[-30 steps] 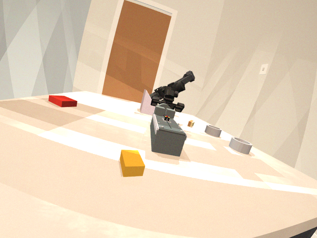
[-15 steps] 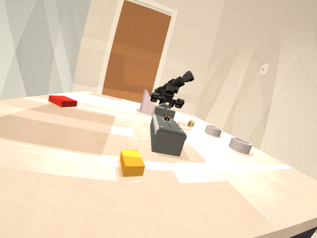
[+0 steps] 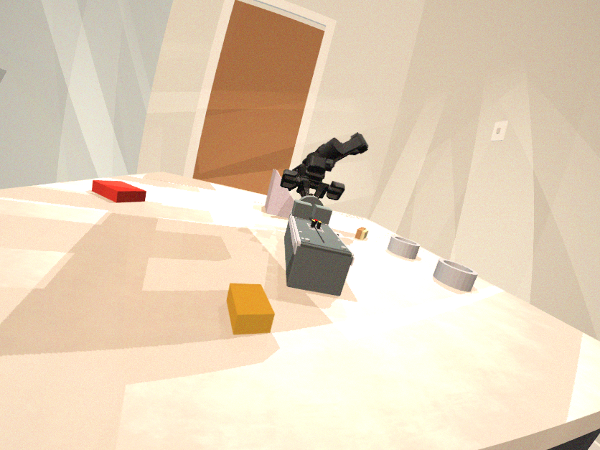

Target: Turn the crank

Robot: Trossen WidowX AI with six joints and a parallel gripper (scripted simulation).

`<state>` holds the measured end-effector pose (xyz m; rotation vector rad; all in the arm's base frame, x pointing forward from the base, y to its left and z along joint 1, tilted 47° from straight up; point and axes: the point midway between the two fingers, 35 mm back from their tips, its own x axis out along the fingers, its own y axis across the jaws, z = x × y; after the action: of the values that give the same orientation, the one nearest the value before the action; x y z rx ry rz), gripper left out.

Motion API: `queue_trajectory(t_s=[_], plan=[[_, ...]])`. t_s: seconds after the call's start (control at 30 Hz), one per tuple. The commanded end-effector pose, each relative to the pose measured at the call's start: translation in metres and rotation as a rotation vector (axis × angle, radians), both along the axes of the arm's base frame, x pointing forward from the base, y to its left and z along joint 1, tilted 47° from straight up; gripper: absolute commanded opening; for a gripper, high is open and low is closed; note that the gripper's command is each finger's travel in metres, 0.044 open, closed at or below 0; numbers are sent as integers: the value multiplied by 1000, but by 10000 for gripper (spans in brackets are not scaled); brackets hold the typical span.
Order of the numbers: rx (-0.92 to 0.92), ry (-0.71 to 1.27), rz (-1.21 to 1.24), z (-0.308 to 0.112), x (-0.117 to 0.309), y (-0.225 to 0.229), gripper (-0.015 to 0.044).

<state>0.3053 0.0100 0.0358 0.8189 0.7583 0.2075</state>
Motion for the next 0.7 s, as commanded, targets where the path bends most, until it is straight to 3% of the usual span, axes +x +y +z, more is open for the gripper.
queue_trajectory(t_s=[0.0,0.67], plan=[[-3,6,-17,-5,-1,-8,0],[-4,6,-17,-13,-2,-13,0]])
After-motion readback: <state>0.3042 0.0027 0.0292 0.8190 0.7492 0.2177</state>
